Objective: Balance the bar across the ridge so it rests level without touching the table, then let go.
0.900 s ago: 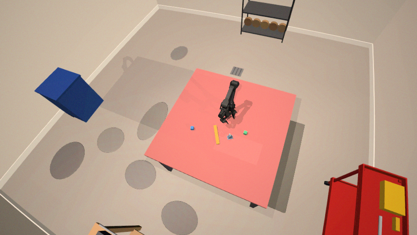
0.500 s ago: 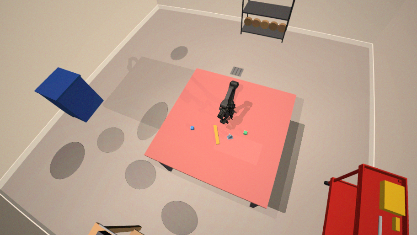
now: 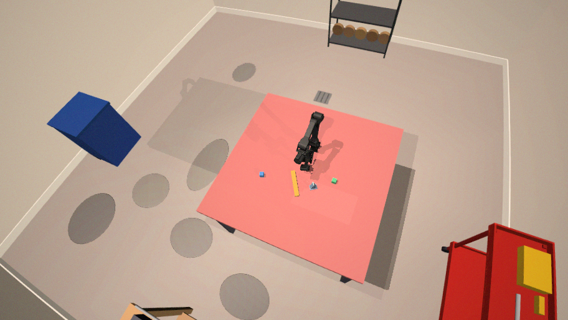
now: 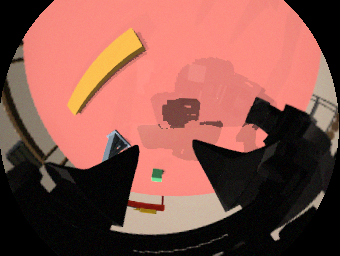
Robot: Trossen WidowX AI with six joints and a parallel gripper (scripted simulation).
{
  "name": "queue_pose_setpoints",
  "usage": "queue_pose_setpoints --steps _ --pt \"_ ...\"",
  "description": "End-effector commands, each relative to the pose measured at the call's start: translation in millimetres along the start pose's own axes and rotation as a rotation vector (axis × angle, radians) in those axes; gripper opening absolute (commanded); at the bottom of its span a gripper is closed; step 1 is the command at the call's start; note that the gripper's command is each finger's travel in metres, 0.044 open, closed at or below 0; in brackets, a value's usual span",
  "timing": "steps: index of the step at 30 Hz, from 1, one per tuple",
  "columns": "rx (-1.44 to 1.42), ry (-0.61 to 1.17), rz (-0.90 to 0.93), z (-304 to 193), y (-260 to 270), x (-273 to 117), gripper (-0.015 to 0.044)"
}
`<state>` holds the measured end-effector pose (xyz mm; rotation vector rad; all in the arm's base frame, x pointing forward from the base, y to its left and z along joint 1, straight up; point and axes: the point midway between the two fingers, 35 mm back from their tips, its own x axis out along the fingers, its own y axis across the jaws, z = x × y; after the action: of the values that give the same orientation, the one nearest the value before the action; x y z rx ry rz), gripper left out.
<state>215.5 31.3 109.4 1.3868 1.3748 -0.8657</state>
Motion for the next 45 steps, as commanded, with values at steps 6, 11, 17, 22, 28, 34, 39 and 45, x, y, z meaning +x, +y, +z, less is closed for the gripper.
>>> queue_pose_setpoints --steps 6,11,17,22,28,34,39,45 --pt "-0.276 -0.041 -0.026 10 16 -5 0.0315" --pt "-0.42 -0.059 -0.041 16 25 -8 0.0315" --pt "-0.593 -0.078 -0.062 22 35 -10 0.0315" --pt "-0.737 -0.092 -0.083 28 44 -13 0.0315" --pt "-0.909 -0.106 -0.112 35 54 -15 0.0315" --pt "-1.081 -0.115 -0.144 42 64 -17 0.0315" --pt "-1.224 -0.119 -0.175 49 72 -18 0.0315" --pt "-1.395 -0.12 -0.214 56 82 -19 0.0315"
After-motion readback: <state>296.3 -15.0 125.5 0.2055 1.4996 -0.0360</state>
